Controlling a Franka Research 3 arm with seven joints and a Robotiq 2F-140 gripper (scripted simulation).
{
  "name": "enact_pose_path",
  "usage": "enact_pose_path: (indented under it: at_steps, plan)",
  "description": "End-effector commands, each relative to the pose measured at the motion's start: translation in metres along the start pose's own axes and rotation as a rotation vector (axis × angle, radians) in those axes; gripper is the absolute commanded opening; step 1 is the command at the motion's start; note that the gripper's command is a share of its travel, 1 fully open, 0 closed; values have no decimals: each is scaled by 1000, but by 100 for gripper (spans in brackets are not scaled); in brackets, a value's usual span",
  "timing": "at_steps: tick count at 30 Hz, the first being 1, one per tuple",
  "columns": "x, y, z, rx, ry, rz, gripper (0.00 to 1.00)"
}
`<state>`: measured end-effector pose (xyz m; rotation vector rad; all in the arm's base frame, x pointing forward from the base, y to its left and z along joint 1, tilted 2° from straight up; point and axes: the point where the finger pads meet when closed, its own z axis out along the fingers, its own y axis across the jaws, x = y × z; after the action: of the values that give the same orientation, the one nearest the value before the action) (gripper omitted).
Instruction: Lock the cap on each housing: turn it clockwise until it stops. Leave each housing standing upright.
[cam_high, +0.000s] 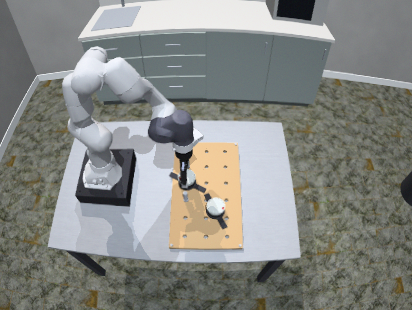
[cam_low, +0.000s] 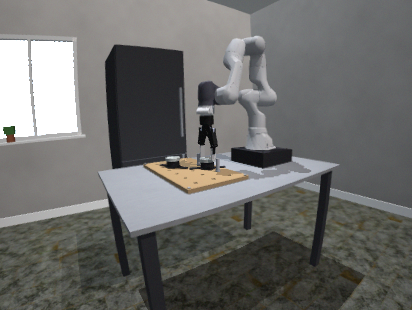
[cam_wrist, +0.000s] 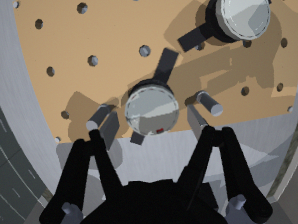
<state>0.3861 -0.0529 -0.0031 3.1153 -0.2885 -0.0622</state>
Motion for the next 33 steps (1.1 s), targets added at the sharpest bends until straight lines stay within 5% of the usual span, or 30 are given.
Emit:
enact_pose_path:
  at_steps: [1, 33]
  plan:
    - [4, 0, 1, 9, 8, -40, 78]
    - [4, 0, 5, 9, 8, -40, 78]
